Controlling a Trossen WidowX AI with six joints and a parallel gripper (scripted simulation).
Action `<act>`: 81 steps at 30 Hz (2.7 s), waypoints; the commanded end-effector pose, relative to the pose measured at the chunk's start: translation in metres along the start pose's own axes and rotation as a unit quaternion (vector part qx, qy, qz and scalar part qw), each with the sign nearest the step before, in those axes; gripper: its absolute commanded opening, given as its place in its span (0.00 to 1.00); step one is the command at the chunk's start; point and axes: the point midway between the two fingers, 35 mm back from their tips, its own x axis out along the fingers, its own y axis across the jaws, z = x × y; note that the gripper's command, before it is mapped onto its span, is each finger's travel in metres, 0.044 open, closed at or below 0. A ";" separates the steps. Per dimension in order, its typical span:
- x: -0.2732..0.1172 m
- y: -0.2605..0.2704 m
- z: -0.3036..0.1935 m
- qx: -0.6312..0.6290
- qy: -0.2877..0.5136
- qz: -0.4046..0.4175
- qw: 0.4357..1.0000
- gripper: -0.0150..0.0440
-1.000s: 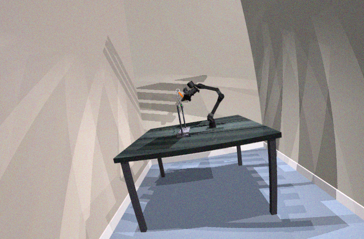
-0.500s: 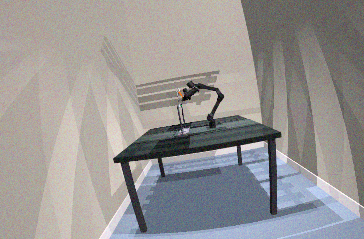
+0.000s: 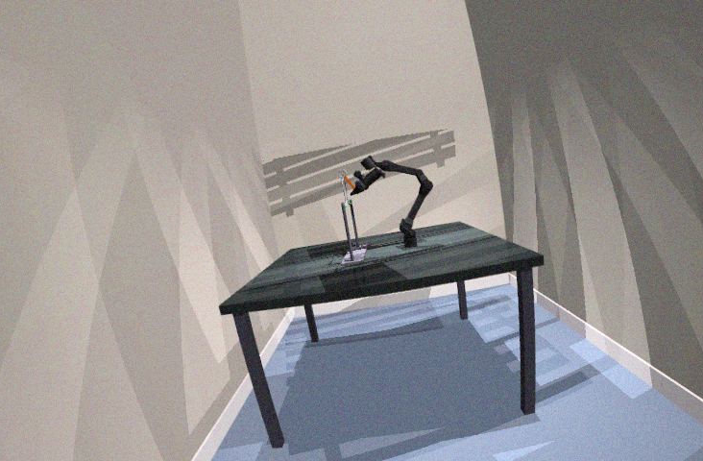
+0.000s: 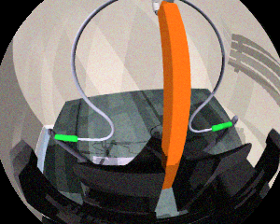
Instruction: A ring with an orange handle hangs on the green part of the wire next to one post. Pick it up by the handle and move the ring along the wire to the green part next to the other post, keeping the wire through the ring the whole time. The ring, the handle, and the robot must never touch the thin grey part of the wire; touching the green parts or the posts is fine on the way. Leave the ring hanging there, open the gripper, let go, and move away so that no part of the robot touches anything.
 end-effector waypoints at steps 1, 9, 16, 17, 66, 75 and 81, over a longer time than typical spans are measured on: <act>0.000 -0.002 0.000 -0.027 -0.002 -0.015 1.000 0.00; 0.000 -0.006 0.000 -0.075 -0.007 -0.046 0.996 0.00; 0.000 -0.009 0.001 -0.117 -0.011 -0.072 0.990 0.00; 0.000 -0.009 0.001 -0.123 -0.012 -0.076 0.989 0.00; -0.005 -0.029 0.013 -0.405 -0.045 -0.250 0.878 0.00; -0.007 -0.032 0.017 -0.452 -0.050 -0.278 0.846 0.00; -0.008 -0.033 0.019 -0.483 -0.053 -0.295 0.823 0.00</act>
